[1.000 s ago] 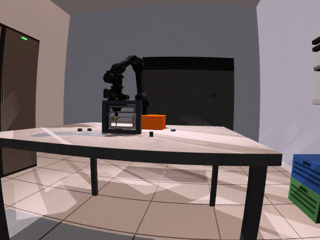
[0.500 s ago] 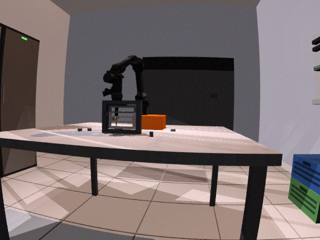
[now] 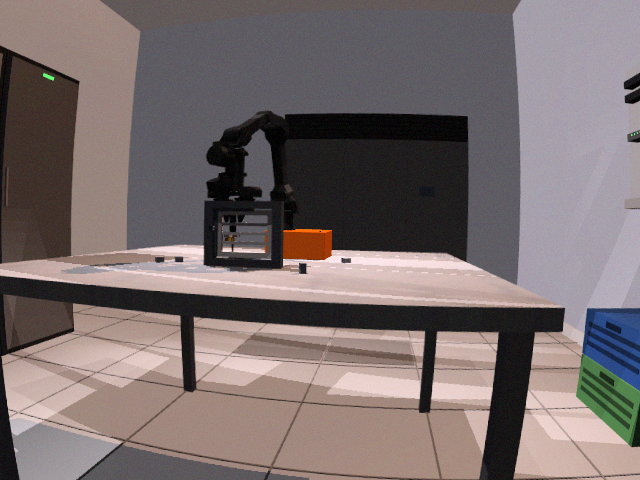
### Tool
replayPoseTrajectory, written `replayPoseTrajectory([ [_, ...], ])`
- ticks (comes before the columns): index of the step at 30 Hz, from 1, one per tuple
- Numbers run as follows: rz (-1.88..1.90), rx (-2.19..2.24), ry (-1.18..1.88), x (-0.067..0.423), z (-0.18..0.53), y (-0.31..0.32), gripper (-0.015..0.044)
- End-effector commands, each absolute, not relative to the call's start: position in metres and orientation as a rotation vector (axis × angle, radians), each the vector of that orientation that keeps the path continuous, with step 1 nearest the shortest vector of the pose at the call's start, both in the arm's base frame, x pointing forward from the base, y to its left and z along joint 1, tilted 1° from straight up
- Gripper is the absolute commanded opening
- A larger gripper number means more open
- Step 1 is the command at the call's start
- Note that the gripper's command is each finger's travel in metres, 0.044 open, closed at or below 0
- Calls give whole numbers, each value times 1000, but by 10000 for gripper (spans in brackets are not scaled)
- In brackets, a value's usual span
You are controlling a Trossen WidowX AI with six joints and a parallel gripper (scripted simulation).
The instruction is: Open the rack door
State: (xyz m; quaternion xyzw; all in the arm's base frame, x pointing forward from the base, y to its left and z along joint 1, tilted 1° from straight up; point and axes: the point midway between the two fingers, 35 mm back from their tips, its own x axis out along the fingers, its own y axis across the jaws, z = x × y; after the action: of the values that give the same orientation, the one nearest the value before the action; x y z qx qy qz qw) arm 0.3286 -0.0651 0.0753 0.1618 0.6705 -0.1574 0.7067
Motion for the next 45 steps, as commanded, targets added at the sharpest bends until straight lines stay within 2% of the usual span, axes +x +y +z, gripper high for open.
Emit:
replayPoseTrajectory([
  [1,-132,129,1513,329,76,-65,285],
  [20,581,-621,1437,329,75,-65,285],
  [40,1306,-1383,1080,329,75,-65,285],
  [45,1358,-1437,1041,329,75,-65,285],
])
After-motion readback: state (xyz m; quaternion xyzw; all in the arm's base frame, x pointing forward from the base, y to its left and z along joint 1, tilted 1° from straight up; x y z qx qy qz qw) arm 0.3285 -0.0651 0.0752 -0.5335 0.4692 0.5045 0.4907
